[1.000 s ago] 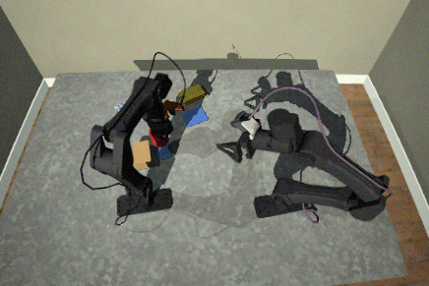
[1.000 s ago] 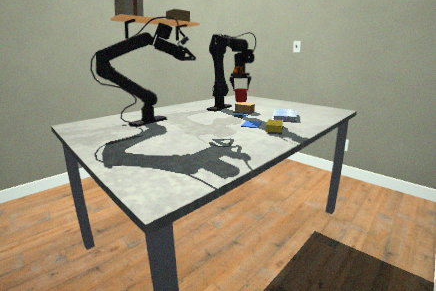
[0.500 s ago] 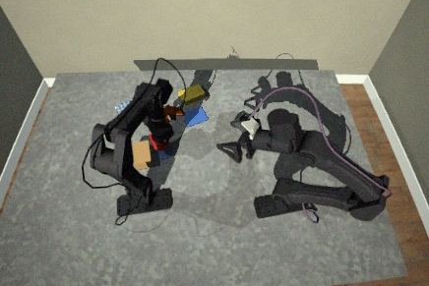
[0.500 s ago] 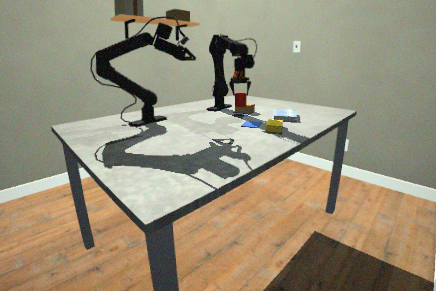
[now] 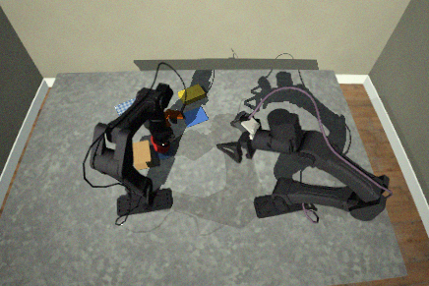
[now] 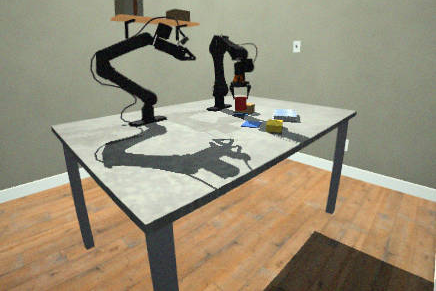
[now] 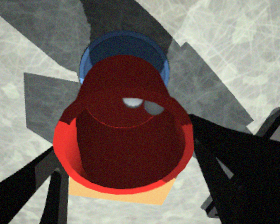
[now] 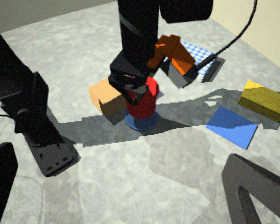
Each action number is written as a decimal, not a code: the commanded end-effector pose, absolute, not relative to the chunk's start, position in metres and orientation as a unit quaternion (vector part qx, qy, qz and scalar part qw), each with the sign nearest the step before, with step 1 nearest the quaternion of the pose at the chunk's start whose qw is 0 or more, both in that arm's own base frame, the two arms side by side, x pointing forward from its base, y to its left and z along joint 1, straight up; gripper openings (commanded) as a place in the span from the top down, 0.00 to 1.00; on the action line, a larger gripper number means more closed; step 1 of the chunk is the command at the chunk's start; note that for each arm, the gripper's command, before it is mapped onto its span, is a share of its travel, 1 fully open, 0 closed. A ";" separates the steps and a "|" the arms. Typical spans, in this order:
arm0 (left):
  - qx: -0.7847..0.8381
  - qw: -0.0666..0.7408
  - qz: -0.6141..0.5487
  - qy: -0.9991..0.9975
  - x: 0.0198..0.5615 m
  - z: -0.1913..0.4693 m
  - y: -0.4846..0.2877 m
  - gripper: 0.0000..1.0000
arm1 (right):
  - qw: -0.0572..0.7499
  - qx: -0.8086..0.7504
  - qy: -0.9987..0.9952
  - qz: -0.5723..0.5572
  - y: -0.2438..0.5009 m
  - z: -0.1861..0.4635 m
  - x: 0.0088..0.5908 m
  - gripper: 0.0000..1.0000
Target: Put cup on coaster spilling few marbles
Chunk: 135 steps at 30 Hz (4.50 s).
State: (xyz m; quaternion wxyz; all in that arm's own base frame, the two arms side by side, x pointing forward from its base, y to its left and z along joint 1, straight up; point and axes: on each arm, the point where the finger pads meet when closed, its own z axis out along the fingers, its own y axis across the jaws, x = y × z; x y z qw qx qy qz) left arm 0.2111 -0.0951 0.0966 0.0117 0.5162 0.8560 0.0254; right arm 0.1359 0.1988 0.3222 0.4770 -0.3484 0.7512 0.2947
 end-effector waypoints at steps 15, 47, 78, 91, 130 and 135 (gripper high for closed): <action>0.516 0.013 0.027 0.856 0.214 0.079 -0.096 1.00 | 0.478 -0.348 0.750 0.296 0.195 0.324 0.134 0.00; 0.516 0.014 0.027 0.856 0.213 0.070 -0.096 1.00 | 0.478 -0.348 0.750 0.296 0.195 0.324 0.134 0.00; 0.450 0.069 0.010 0.890 0.222 0.134 -0.106 0.00 | 0.522 -0.327 0.732 0.292 0.198 0.348 0.152 0.00; 0.226 0.207 -0.016 0.952 0.217 0.131 -0.088 0.00 | 0.641 -0.173 0.726 0.178 0.149 0.393 0.275 0.00; 0.110 0.348 -0.038 0.930 0.226 0.156 -0.079 0.00 | 0.712 0.002 0.702 -0.002 -0.001 0.414 0.383 0.00; 0.087 0.460 -0.036 0.883 0.270 0.227 -0.064 0.00 | 0.712 0.002 0.702 -0.002 -0.001 0.414 0.383 0.00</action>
